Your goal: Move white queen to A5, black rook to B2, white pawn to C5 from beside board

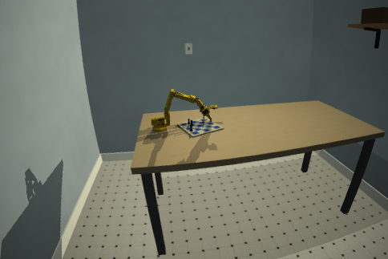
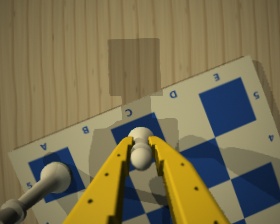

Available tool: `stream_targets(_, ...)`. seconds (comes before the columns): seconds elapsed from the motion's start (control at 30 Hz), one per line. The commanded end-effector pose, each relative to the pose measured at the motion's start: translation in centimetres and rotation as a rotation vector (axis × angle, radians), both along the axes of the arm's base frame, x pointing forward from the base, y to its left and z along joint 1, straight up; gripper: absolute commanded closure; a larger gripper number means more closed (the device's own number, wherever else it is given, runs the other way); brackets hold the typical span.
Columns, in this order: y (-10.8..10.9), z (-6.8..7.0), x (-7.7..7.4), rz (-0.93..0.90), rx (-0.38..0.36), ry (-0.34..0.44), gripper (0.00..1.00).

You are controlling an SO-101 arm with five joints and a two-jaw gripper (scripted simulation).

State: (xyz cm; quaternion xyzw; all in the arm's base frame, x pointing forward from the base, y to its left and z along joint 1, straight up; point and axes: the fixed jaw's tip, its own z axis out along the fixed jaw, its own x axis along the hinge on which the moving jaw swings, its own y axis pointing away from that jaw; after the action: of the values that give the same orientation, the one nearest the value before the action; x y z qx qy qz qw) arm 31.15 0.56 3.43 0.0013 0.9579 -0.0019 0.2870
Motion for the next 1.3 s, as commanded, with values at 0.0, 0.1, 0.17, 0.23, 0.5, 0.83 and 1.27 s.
stream_targets(0.0,-0.21,-1.38,-0.56,-0.002,-0.002,0.026,1.0)
stream_targets(0.1,-0.21,-1.98,-0.81,-0.002,-0.002,0.027,1.0)
stream_targets(0.17,-0.21,-2.06,-0.84,-0.002,-0.002,0.027,1.0)
stream_targets(0.23,-0.21,-2.06,-0.84,-0.002,-0.002,0.027,1.0)
stream_targets(0.5,-0.2,-2.08,-0.9,-0.001,-0.002,0.027,1.0)
stream_targets(0.83,-0.2,-2.11,-1.01,-0.001,-0.002,0.027,1.0)
stream_targets(1.27,-0.2,-2.11,-1.01,-0.001,-0.002,0.027,0.95)
